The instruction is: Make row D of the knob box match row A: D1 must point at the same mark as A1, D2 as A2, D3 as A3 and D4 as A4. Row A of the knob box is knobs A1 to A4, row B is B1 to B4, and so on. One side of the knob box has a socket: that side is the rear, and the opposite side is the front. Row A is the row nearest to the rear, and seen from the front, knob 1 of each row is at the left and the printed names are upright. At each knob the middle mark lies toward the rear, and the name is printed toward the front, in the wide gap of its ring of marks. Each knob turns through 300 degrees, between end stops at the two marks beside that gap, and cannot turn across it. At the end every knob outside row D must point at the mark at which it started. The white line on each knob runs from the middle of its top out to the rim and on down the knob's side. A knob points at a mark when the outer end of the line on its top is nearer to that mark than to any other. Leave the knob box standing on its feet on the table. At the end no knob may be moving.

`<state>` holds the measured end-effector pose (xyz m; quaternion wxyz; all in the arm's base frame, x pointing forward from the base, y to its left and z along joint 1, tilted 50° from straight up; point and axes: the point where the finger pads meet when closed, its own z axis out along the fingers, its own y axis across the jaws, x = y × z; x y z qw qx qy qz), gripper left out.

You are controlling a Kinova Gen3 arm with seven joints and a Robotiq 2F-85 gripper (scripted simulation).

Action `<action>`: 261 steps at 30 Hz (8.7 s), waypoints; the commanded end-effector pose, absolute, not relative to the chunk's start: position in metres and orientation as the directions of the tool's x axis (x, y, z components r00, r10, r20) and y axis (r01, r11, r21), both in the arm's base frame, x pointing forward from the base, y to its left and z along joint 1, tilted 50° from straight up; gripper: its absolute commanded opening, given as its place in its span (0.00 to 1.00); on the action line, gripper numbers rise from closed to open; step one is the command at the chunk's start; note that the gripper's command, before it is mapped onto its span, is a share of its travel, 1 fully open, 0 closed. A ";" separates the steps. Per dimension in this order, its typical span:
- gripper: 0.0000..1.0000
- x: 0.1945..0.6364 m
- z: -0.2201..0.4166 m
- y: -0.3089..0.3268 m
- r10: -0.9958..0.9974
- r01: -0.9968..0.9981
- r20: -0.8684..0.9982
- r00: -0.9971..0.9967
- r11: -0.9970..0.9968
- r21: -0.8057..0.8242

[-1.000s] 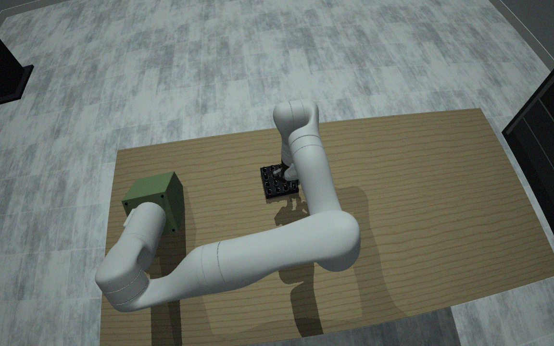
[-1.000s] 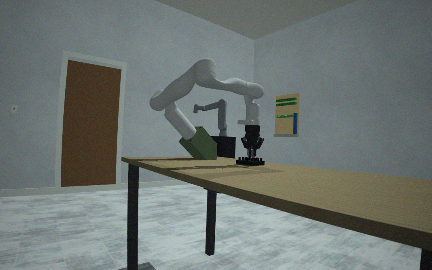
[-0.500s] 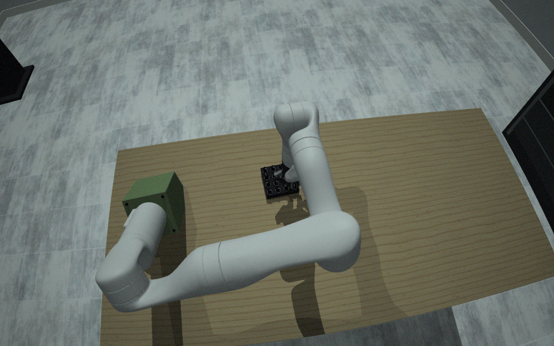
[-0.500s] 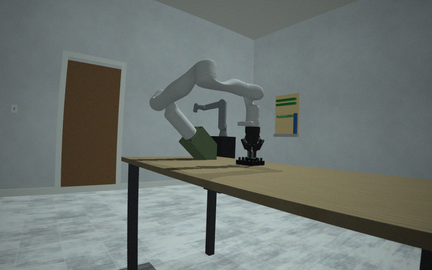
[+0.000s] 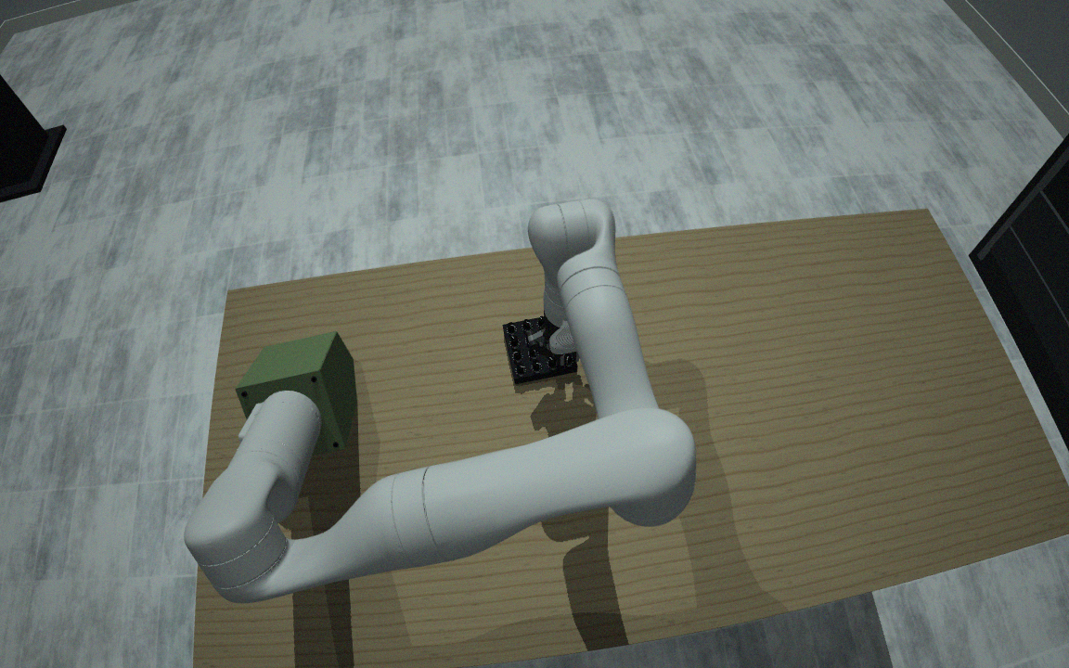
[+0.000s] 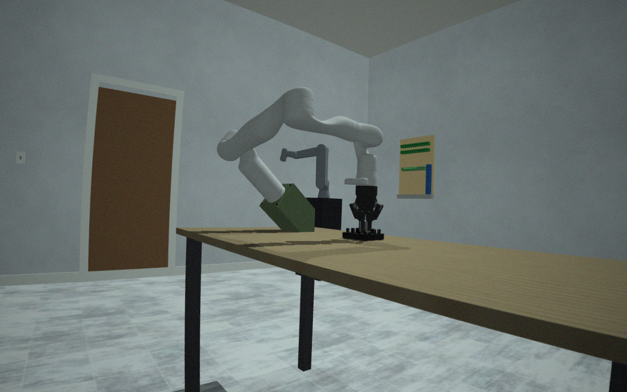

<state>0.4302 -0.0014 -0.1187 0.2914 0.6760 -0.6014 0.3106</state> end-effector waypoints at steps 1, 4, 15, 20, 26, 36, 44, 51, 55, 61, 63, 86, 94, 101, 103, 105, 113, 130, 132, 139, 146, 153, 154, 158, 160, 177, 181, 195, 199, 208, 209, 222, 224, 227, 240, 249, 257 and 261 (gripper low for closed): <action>0.19 0.431 -0.118 -0.001 -0.633 -0.994 0.770 0.084 -0.108 0.019; 0.19 0.431 -0.118 -0.001 -0.633 -0.994 0.770 0.084 -0.108 0.019; 0.19 0.431 -0.118 -0.001 -0.633 -0.994 0.770 0.084 -0.108 0.019; 0.19 0.431 -0.118 -0.001 -0.633 -0.994 0.770 0.084 -0.108 0.019; 0.19 0.431 -0.118 -0.001 -0.633 -0.994 0.770 0.084 -0.108 0.019; 0.08 0.431 -0.118 -0.001 -0.633 -0.994 0.770 0.084 -0.108 0.019; 0.08 0.431 -0.118 -0.001 -0.633 -0.994 0.770 0.084 -0.108 0.019; 0.08 0.431 -0.118 -0.001 -0.633 -0.994 0.770 0.084 -0.108 0.019; 0.08 0.431 -0.118 -0.001 -0.633 -0.994 0.770 0.084 -0.108 0.019; 0.08 0.431 -0.118 -0.001 -0.633 -0.994 0.770 0.084 -0.108 0.019; 0.08 0.431 -0.118 -0.001 -0.633 -0.994 0.770 0.084 -0.108 0.019; 0.08 0.431 -0.118 -0.001 -0.635 -0.996 0.770 0.061 -0.094 0.002; 0.08 0.431 -0.118 -0.001 -0.637 -0.997 0.770 0.032 -0.075 -0.020; 0.08 0.431 -0.118 -0.001 -0.640 -0.997 0.769 -0.004 -0.052 -0.049; 0.08 0.431 -0.118 -0.001 -0.640 -0.997 0.768 -0.019 -0.042 -0.060; 0.08 0.431 -0.118 -0.001 -0.641 -0.997 0.767 -0.036 -0.032 -0.073; 0.08 0.431 -0.118 -0.001 -0.642 -0.993 0.761 -0.092 0.005 -0.116; 0.08 0.431 -0.118 -0.001 -0.629 -0.958 0.726 -0.278 0.126 -0.258; 0.08 0.431 -0.118 -0.001 -0.625 -0.949 0.717 -0.307 0.145 -0.280; 0.08 0.431 -0.118 -0.001 -0.605 -0.909 0.682 -0.411 0.214 -0.358; 0.08 0.431 -0.118 -0.001 -0.585 -0.870 0.649 -0.487 0.265 -0.415; 0.08 0.431 -0.118 -0.001 -0.547 -0.803 0.592 -0.592 0.335 -0.492; 0.08 0.431 -0.118 -0.001 -0.541 -0.792 0.583 -0.606 0.345 -0.503; 0.08 0.431 -0.118 -0.001 -0.514 -0.746 0.545 -0.662 0.384 -0.544; 0.08 0.431 -0.118 -0.001 -0.500 -0.721 0.525 -0.689 0.402 -0.564; 0.08 0.431 -0.118 -0.001 -0.376 -0.514 0.357 -0.855 0.520 -0.682; 0.08 0.431 -0.118 -0.001 -0.358 -0.484 0.334 -0.872 0.533 -0.694; 0.08 0.431 -0.118 -0.001 -0.237 -0.289 0.180 -0.955 0.596 -0.749; 0.08 0.431 -0.118 -0.001 -0.222 -0.264 0.160 -0.962 0.602 -0.753; 0.08 0.431 -0.118 -0.001 -0.158 -0.163 0.081 -0.984 0.622 -0.766; 0.08 0.431 -0.118 -0.001 -0.152 -0.153 0.073 -0.986 0.624 -0.767; 0.08 0.431 -0.118 -0.001 -0.096 -0.066 0.005 -0.995 0.635 -0.770; 0.08 0.431 -0.118 -0.001 -0.089 -0.054 -0.004 -0.996 0.636 -0.770; 0.08 0.431 -0.118 -0.001 -0.079 -0.039 -0.015 -0.997 0.637 -0.770; 0.08 0.431 -0.118 -0.001 -0.058 -0.005 -0.041 -0.997 0.639 -0.769; 0.08 0.431 -0.118 -0.001 -0.053 0.002 -0.047 -0.997 0.640 -0.769; 0.08 0.431 -0.118 -0.001 -0.052 0.003 -0.048 -0.997 0.640 -0.769; 0.08 0.431 -0.118 -0.001 -0.052 0.003 -0.048 -0.997 0.640 -0.769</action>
